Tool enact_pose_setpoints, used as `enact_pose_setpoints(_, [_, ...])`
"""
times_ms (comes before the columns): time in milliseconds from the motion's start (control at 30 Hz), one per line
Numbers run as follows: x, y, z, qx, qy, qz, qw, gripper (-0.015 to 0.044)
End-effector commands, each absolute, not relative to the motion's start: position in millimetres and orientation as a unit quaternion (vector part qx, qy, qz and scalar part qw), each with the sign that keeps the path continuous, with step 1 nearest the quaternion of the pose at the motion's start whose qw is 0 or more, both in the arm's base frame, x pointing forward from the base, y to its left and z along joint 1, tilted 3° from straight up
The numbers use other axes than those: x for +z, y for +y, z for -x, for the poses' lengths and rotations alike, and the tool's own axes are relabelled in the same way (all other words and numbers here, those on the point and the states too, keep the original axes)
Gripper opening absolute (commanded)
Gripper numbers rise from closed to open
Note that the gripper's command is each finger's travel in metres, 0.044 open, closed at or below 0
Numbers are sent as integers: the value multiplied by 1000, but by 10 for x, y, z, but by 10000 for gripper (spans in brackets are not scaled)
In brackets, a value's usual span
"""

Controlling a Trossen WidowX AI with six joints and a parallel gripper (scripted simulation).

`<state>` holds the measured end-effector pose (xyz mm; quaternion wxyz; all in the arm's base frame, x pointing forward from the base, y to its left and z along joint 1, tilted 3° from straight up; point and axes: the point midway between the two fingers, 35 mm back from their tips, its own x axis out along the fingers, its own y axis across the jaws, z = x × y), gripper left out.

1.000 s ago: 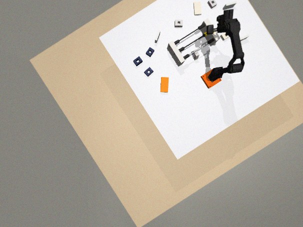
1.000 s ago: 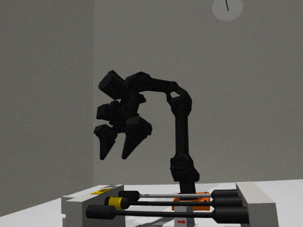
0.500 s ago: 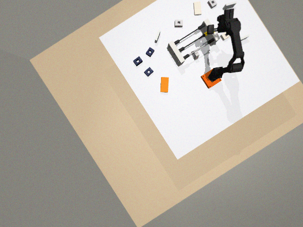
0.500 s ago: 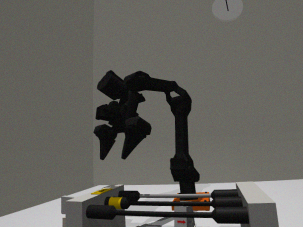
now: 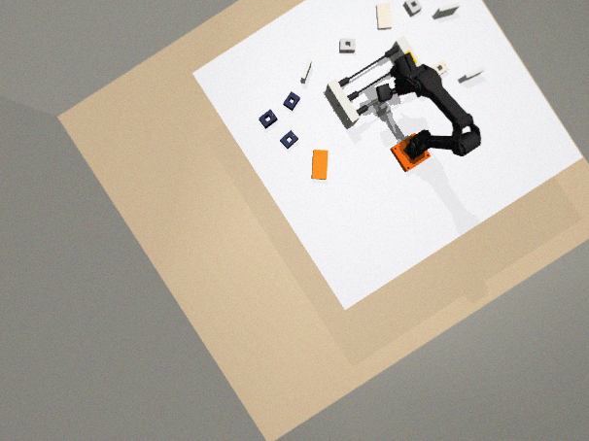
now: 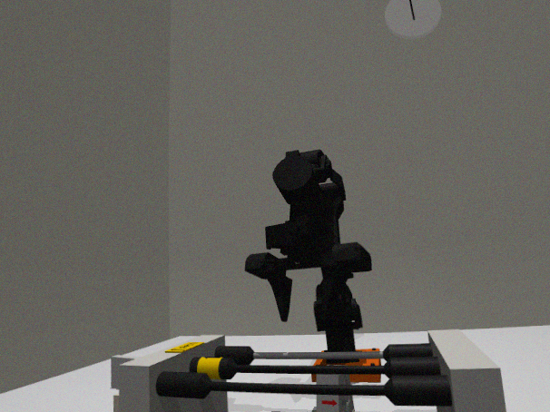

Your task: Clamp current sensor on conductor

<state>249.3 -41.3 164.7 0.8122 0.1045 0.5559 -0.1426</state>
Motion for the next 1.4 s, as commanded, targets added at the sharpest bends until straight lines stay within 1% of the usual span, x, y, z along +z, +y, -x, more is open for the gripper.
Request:
enact_pose_setpoints(0, [1399,-63,-2261,-118,574,-80,806,292])
enact_pose_setpoints(300, [1352,-51,-2267,-116,575,-79,806,292])
enact_pose_setpoints(1367, [859,-103,-2430,-117,574,-78,806,292])
